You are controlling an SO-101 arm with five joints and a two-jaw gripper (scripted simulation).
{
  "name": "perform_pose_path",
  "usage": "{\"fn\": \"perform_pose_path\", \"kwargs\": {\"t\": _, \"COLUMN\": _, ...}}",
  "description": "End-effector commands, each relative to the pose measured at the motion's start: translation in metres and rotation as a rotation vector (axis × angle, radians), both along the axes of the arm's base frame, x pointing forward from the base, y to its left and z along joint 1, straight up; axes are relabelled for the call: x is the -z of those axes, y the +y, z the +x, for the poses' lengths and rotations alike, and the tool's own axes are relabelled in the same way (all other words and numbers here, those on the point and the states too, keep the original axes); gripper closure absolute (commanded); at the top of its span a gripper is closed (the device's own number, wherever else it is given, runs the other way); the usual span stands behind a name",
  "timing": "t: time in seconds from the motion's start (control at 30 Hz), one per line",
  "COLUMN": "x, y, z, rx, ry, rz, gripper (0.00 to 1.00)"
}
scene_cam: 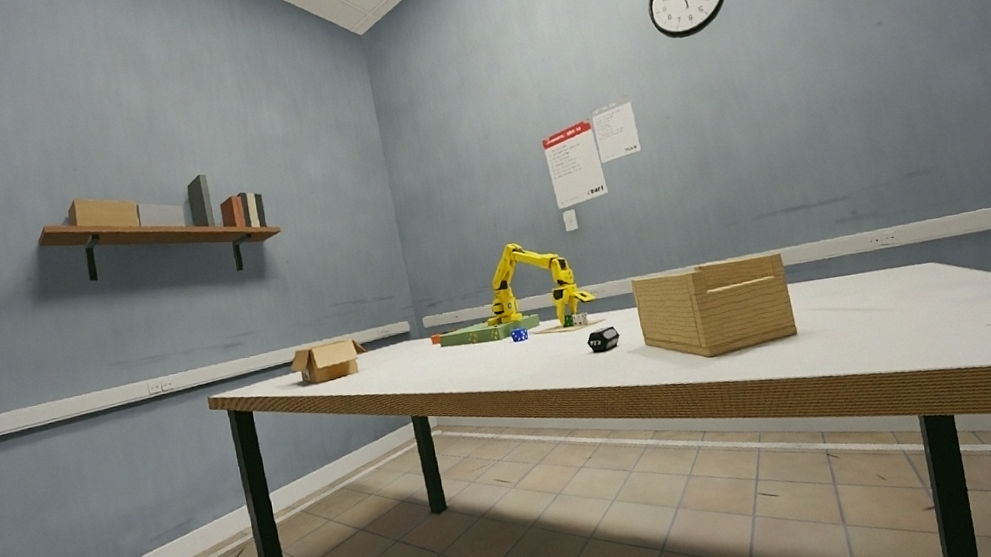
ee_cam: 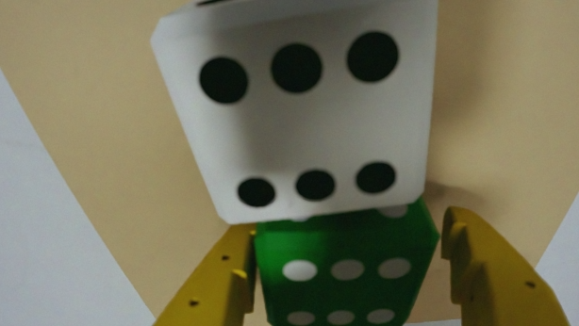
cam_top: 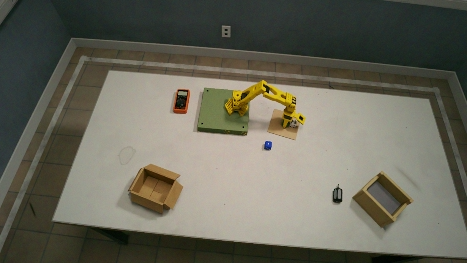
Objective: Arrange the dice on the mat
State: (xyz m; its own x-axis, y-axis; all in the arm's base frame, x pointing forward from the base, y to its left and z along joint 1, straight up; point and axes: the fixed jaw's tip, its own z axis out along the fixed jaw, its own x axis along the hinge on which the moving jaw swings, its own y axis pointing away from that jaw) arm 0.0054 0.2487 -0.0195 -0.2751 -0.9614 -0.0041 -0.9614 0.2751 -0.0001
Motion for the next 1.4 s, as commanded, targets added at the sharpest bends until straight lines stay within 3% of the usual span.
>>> {"fn": "perform_pose_path", "kwargs": {"t": 0.0, "x": 0.006, "y": -0.005, "z": -0.003, "rx": -0.005, "ry": 0.002, "rz": -0.027, "gripper": 0.71}}
{"fn": "perform_pose_path", "kwargs": {"t": 0.27, "x": 0.006, "y": -0.005, "z": -0.003, "rx": -0.005, "ry": 0.002, "rz": -0.027, "gripper": 0.65}}
{"fn": "perform_pose_path", "kwargs": {"t": 0.7, "x": 0.003, "y": -0.004, "z": -0.003, "rx": -0.005, "ry": 0.002, "rz": -0.027, "gripper": 0.64}}
{"fn": "perform_pose_path", "kwargs": {"t": 1.37, "x": -0.050, "y": -0.003, "z": -0.003, "rx": -0.005, "ry": 0.002, "rz": -0.027, "gripper": 0.64}}
